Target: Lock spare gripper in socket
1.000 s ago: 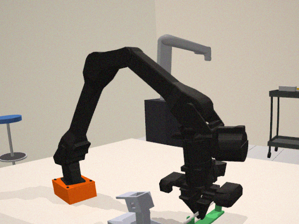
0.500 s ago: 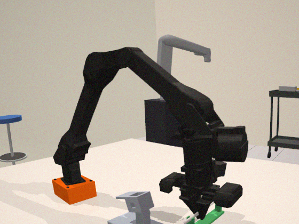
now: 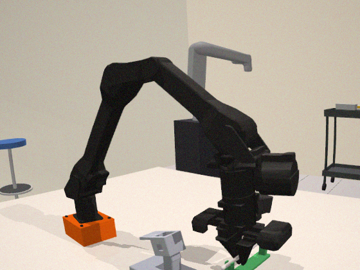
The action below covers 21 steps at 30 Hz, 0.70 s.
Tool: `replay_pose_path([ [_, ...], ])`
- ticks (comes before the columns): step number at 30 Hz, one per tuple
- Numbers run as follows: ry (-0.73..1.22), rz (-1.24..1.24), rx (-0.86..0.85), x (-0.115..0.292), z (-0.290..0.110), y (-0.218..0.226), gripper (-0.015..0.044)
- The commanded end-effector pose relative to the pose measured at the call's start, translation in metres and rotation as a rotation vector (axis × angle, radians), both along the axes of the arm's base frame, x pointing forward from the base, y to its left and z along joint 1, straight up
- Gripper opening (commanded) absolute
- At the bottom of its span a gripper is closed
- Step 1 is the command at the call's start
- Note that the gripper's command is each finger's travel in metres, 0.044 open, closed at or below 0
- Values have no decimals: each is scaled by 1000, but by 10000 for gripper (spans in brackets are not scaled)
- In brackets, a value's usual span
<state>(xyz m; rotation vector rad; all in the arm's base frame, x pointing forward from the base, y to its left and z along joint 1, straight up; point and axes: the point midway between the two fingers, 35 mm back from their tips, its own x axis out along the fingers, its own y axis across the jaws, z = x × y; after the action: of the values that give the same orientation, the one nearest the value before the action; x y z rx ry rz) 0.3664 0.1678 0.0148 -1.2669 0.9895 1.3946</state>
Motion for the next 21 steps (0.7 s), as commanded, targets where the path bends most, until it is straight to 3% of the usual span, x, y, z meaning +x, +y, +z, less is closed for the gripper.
replay_pose_path([
  [1, 6, 3, -3, -1, -5, -1, 0],
  [9, 0, 0, 0, 0, 0, 0, 0],
  [21, 0, 0, 0, 0, 0, 0, 315],
])
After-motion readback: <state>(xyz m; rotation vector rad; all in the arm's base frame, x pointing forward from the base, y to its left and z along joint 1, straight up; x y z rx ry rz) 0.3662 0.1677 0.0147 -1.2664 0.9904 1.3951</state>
